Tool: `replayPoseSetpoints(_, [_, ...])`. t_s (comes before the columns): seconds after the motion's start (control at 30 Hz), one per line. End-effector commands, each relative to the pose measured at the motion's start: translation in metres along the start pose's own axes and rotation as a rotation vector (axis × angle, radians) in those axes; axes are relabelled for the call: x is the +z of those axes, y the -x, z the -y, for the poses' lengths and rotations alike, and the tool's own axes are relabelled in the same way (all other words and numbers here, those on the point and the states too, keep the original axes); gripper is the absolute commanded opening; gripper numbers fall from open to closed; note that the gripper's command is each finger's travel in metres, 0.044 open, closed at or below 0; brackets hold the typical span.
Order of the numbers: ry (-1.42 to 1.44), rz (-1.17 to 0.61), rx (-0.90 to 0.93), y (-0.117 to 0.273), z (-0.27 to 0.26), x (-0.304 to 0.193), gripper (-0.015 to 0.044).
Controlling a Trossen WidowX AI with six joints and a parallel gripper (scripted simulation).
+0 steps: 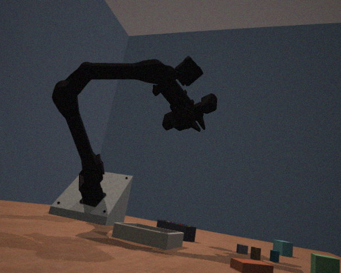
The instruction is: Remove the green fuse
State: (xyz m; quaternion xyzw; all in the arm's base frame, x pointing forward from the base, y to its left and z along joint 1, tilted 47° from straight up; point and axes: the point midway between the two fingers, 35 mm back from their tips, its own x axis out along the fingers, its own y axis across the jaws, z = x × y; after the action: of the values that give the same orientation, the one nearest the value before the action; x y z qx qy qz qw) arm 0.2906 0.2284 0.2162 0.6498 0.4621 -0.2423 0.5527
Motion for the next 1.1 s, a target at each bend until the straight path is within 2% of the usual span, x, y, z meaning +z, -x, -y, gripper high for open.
replayPoseSetpoints(0.0, [-0.150, 0.248, -0.096, -0.044, 0.025, 0.045, 0.0070])
replayPoseSetpoints(0.23, [-0.332, 0.755, -0.174, -0.096, 0.073, 0.130, 0.0070])
replayPoseSetpoints(0.37, [-0.359, 1.070, -0.158, -0.110, 0.101, 0.180, 0.0070])
replayPoseSetpoints(0.43, [-0.352, 1.168, -0.143, -0.112, 0.109, 0.195, 0.0070])
replayPoseSetpoints(1.07, [-0.350, 1.179, -0.141, -0.111, 0.117, 0.205, 0.0070])
